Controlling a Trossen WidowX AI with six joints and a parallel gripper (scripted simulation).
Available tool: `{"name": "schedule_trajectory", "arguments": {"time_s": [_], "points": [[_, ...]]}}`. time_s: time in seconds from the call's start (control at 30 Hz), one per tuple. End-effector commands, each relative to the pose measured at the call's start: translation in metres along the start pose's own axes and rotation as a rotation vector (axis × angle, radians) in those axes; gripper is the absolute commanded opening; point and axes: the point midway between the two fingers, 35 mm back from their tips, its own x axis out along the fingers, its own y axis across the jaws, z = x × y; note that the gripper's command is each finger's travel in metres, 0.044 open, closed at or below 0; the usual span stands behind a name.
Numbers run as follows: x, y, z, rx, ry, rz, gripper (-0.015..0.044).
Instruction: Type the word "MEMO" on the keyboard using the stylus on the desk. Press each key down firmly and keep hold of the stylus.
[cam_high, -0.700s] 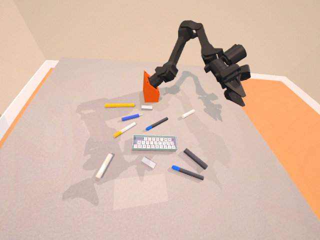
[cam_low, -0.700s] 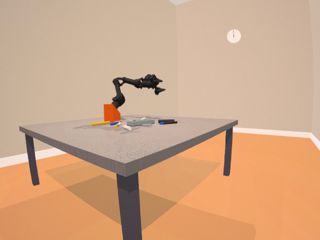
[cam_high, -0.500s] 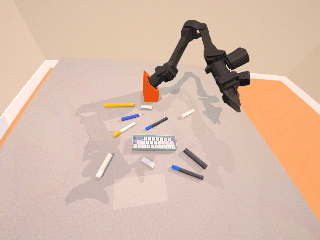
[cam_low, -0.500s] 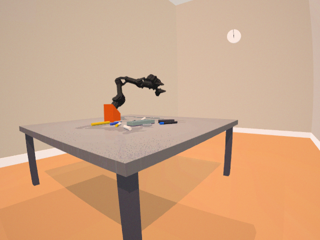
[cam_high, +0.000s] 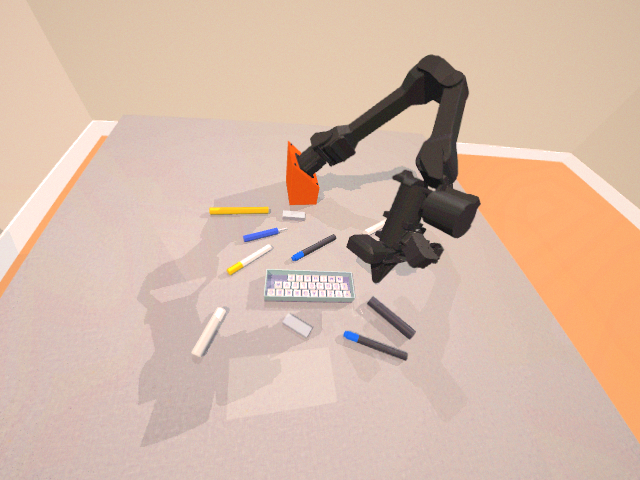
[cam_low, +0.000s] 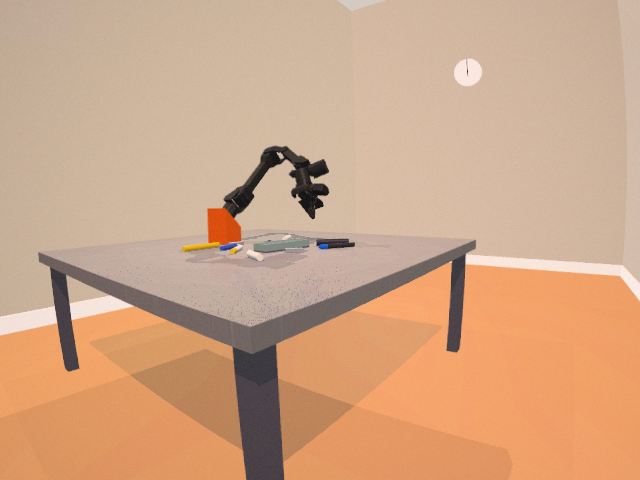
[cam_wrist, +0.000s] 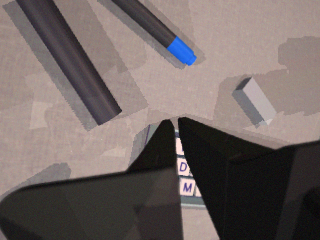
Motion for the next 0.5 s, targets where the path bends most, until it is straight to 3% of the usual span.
{"name": "schedule_trajectory", "arguments": {"time_s": [0.0,0.2,0.47], "points": [[0.026,-0.016,-0.026,0.161,0.192,0.105,0.0],[0.052,-0.032,-0.061,0.423,0.417,0.26,0.0],[0.053,-0.033,-0.062,0.432,0.423,0.265,0.0]]}}
